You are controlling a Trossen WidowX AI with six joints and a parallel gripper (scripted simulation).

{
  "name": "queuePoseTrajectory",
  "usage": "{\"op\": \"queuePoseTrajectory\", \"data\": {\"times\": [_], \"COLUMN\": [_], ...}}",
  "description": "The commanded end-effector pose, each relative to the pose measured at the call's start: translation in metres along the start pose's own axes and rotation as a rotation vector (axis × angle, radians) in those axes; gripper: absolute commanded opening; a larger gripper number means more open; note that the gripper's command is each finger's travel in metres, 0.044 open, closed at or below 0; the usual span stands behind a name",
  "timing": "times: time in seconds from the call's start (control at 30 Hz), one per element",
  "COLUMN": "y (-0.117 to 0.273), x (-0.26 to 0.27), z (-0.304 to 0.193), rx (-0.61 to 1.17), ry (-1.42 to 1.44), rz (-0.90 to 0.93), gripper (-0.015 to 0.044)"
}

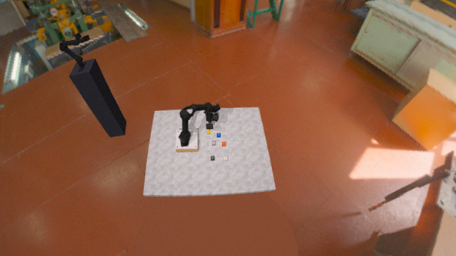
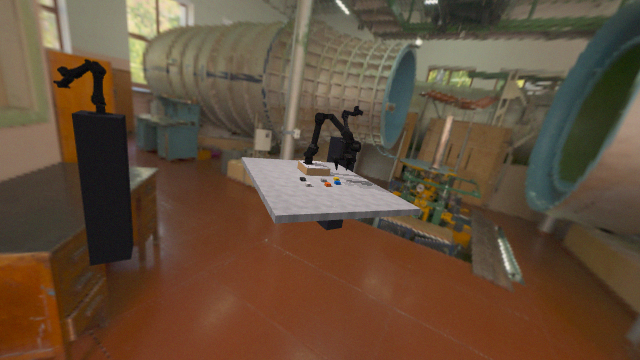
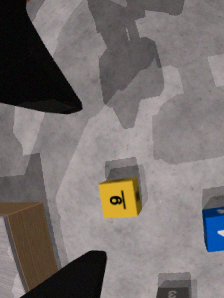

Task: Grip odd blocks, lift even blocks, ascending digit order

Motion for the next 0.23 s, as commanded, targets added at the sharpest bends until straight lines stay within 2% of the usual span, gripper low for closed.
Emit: {"op": "queuePoseTrajectory", "data": {"times": [0.0, 0.2], "y": [0.034, 0.046], "x": [0.02, 0.026], "z": [0.014, 0.017], "rx": [-0.008, -0.008], "ry": [-0.001, -0.001], "rz": [0.002, 0.003], "gripper": [0.04, 0.04]}}
Point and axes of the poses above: the point midway between the two fingers, 35 mm back from their tips, its own y axis back along the fingers, its own x axis across the jaws, z = x × y, the point moved 1 cm from there along y, back along the fingers, and after that the axes turned 9 degrees about y, right-handed, at the moved point
